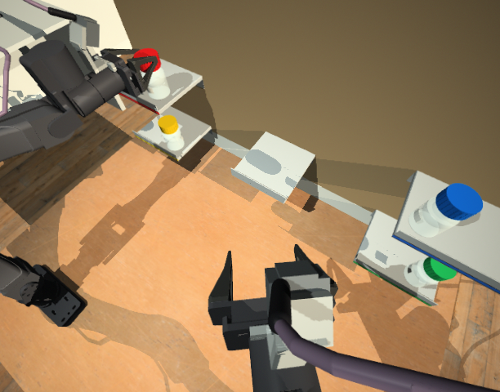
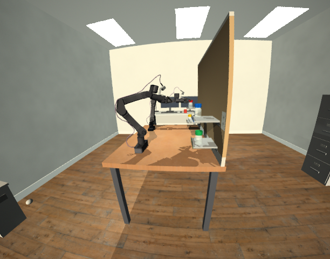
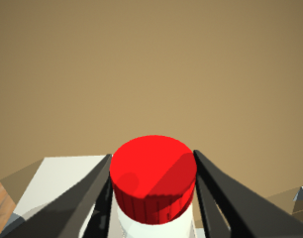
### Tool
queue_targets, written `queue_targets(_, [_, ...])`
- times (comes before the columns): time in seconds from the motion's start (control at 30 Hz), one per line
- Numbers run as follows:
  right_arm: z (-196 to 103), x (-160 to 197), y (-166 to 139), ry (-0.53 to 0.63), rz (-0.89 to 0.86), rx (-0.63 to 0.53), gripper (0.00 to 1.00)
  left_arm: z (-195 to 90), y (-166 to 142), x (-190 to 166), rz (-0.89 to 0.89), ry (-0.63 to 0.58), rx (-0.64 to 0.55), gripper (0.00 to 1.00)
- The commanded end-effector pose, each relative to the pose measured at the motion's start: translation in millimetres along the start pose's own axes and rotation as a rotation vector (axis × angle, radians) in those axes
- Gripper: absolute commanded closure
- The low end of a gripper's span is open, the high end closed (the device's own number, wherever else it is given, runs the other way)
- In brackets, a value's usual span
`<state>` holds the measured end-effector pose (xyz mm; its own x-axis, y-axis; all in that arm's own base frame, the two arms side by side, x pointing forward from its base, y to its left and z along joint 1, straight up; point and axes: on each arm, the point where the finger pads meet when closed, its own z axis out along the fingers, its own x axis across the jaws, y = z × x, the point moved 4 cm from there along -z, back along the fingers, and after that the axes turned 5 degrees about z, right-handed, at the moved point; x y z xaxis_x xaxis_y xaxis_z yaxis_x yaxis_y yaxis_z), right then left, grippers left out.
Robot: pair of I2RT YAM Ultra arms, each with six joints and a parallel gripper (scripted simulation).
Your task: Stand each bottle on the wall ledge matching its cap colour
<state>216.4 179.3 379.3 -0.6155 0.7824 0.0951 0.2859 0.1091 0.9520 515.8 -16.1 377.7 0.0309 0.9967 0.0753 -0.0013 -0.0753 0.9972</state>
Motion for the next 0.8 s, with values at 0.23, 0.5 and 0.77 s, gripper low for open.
queue_targets(0.23, [-12,1,16,-0.001,0.000,-0.053,0.13,-10,28,7,-0.010,0.021,-0.101,0.30])
queue_targets(0.5, [-12,1,16,-0.001,0.000,-0.053,0.13,-21,29,5,-0.010,0.024,-0.105,0.30])
queue_targets(0.77, [-12,1,16,-0.001,0.000,-0.053,0.13,-48,20,-4,-0.001,0.011,-0.069,0.30])
